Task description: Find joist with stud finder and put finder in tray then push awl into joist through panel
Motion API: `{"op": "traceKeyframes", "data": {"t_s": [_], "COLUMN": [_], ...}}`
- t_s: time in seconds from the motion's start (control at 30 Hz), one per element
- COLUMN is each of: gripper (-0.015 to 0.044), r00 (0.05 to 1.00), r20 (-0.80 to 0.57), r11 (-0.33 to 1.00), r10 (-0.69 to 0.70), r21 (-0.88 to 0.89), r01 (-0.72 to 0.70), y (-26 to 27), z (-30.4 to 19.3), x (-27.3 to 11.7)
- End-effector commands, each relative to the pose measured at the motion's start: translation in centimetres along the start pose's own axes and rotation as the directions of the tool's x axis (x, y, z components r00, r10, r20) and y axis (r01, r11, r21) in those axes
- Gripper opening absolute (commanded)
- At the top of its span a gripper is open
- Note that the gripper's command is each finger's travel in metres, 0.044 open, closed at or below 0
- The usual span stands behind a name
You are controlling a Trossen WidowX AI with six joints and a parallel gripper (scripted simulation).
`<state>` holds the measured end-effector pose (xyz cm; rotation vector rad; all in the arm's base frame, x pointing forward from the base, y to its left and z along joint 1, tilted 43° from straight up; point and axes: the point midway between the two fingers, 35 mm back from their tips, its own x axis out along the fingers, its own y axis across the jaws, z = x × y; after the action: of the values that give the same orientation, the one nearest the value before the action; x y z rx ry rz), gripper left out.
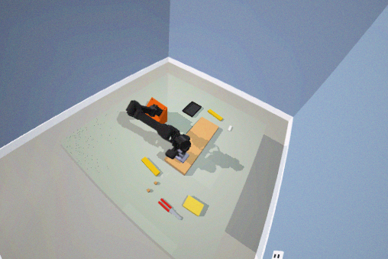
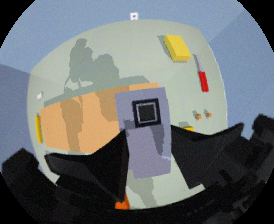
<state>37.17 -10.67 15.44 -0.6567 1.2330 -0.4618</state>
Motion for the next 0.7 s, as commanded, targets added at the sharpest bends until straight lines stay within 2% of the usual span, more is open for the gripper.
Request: {"op": "traceKeyframes", "data": {"t_s": [0.0, 0.67], "gripper": [0.0000, 0.0000], "r00": [1.000, 1.000], "r20": [0.000, 0.000], "r11": [1.000, 1.000], "r10": [0.005, 0.003], "r21": [-0.006, -0.006], "r01": [-0.005, -0.003], "y": [0.2, 0.1], "z": [-0.2, -1.3], "x": [0.7, 4.5]}}
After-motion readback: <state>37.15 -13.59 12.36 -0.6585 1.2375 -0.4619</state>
